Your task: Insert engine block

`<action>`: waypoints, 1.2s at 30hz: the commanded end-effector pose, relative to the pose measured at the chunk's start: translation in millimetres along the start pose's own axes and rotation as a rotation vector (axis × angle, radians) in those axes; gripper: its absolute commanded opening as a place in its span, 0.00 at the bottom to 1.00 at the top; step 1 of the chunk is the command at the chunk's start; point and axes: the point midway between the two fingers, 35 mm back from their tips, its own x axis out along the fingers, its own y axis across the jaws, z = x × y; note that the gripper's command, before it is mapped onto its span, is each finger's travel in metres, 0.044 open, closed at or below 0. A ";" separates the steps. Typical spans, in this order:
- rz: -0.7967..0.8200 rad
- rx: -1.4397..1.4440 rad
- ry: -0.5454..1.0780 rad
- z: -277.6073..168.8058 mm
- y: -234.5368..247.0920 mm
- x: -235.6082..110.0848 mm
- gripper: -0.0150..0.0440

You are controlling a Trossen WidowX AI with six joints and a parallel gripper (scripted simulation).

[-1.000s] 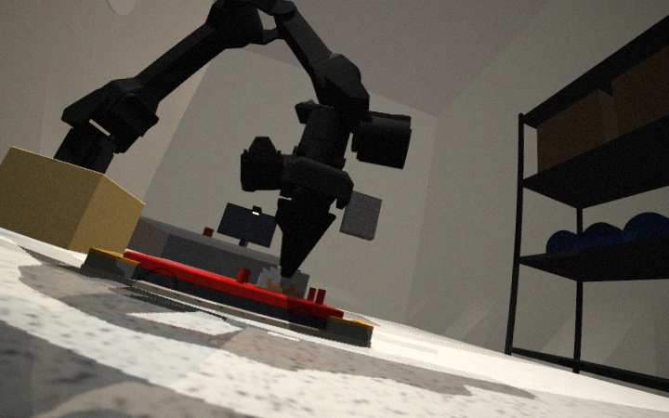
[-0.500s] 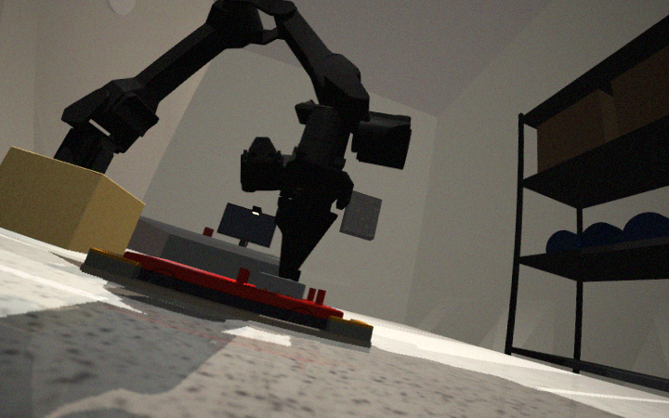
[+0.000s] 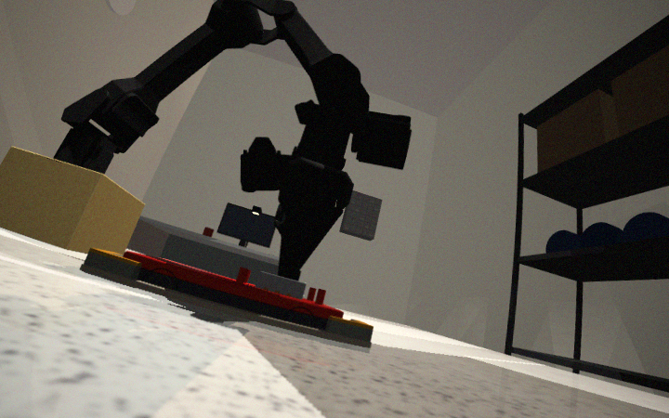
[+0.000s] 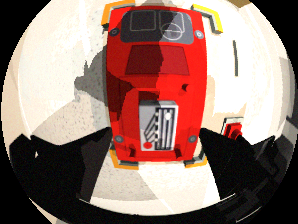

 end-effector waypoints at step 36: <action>0.002 0.002 -0.001 1.6 -1.3 -13.0 0.25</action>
